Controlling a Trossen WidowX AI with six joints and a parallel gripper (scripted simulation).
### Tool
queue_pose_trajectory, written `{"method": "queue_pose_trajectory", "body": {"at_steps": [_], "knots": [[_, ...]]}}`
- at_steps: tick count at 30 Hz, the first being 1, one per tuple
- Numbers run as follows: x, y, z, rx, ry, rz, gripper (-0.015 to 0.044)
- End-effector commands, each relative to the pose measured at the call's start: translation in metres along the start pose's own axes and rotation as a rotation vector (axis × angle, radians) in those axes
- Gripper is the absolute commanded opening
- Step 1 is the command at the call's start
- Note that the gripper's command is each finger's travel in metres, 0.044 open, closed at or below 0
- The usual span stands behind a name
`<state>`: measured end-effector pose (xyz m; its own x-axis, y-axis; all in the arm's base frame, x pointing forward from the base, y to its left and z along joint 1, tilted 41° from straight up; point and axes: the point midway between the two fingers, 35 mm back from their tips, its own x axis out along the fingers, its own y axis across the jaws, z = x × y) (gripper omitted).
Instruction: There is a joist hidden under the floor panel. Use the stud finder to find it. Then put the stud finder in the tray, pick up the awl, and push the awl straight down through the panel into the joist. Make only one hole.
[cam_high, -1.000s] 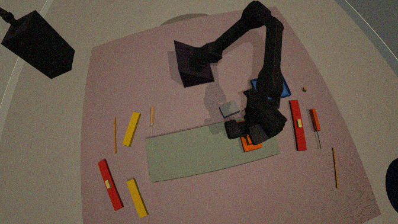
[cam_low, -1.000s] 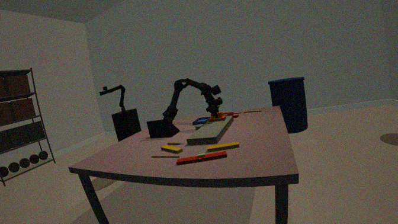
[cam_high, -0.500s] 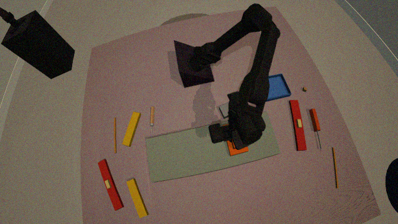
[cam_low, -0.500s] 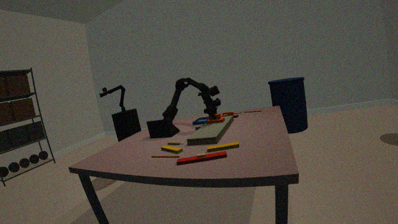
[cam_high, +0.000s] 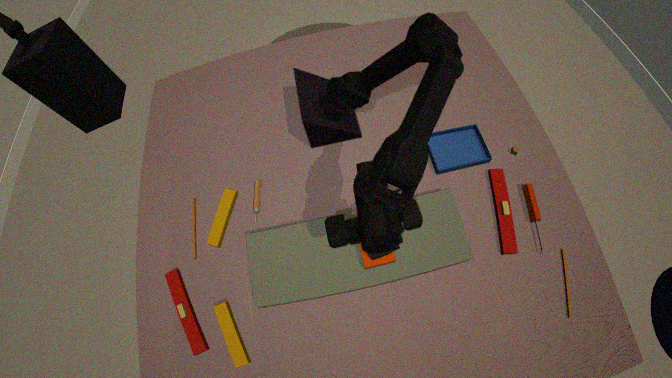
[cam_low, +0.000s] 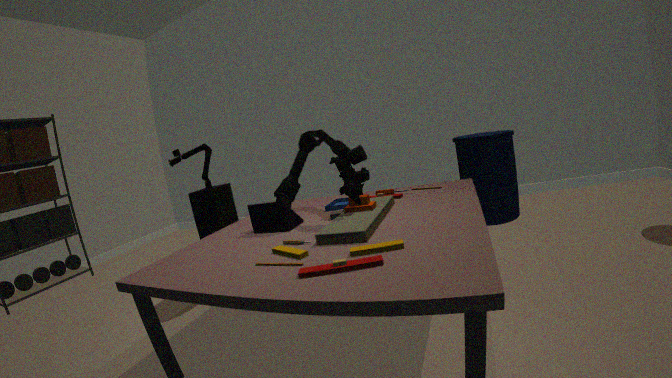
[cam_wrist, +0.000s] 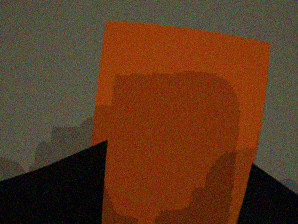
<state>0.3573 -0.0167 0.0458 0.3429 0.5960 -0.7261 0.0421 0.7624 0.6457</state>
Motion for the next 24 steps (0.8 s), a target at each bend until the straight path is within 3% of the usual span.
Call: {"method": "queue_pose_trajectory", "body": {"at_steps": [1,24], "knots": [[0.001,-0.017,0.0,0.002,0.0,-0.001,0.0],[0.0,-0.103,0.0,0.0,0.0,-0.005,0.0]]}}
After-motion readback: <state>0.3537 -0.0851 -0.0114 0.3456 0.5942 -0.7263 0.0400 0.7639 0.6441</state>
